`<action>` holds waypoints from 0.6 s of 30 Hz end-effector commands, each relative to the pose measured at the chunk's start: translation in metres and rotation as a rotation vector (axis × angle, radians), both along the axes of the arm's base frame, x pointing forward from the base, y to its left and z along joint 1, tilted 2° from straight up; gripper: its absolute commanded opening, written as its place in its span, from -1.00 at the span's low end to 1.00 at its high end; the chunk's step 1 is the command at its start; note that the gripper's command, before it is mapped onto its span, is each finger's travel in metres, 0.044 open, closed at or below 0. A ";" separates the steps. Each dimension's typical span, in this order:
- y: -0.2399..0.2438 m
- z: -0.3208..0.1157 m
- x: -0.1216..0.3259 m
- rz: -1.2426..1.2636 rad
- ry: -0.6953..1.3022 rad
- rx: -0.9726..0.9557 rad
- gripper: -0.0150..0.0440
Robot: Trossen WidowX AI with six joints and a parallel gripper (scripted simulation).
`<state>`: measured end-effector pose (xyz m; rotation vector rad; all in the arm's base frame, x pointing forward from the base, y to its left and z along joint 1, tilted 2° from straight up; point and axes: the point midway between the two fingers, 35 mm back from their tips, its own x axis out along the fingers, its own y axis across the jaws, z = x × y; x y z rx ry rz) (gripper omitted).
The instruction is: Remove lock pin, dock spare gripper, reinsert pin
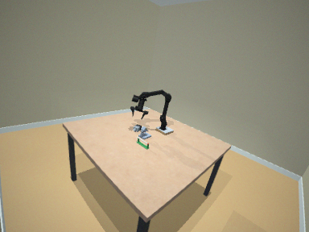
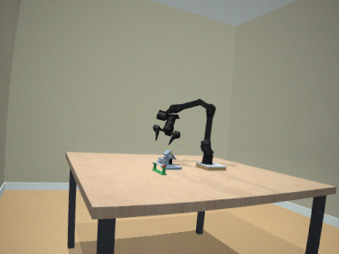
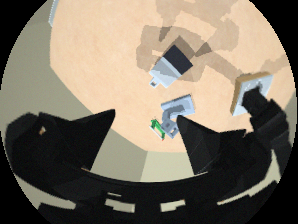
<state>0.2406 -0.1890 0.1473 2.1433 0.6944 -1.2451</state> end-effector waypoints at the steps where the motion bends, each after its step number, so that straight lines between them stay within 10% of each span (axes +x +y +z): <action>1: -0.005 -0.015 -0.034 -0.520 0.018 0.242 1.00; 18: -0.007 -0.025 -0.033 -0.519 0.018 0.242 1.00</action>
